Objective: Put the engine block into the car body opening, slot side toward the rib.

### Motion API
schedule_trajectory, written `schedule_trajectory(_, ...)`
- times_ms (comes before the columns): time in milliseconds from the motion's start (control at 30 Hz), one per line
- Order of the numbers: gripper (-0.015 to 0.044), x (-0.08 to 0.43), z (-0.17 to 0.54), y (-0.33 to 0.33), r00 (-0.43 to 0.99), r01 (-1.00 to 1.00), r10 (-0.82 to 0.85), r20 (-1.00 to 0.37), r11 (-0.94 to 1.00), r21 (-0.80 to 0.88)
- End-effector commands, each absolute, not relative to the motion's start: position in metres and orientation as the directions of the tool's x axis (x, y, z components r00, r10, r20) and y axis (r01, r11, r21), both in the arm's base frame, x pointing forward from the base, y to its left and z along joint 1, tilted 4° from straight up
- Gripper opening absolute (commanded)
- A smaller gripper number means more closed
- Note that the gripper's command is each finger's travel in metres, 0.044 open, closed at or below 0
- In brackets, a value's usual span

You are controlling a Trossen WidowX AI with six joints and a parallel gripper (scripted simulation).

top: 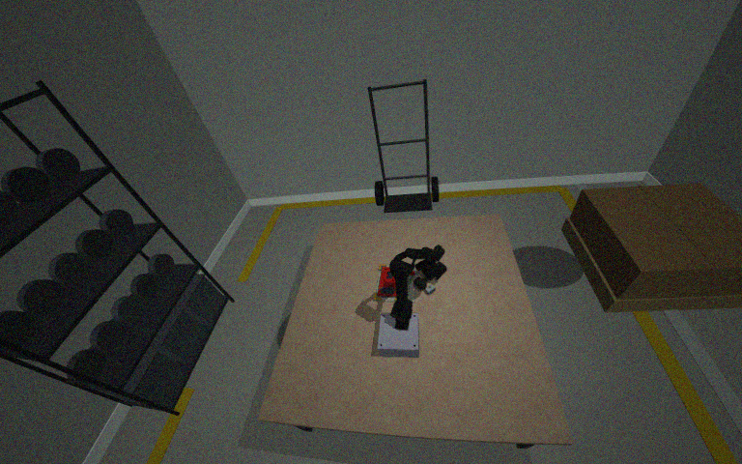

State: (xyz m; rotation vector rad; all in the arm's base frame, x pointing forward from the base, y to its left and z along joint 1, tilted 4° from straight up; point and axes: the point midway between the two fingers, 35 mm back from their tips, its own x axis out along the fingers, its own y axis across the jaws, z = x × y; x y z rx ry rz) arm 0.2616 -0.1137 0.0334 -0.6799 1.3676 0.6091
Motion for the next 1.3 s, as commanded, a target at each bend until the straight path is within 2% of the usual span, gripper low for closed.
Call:
schedule_trajectory(0, 0.044, 0.257, 0.019, -0.111, 0.088, -0.738, 0.005, -0.996, 0.672, -0.061)
schedule_trajectory(1033, 0.044, 0.261, -0.02, -0.111, 0.088, -0.738, 0.006, -0.996, 0.672, -0.061)
schedule_trajectory(1267, 0.0256, 0.261, -0.02, -0.111, 0.088, -0.738, 0.006, -0.996, 0.672, -0.061)
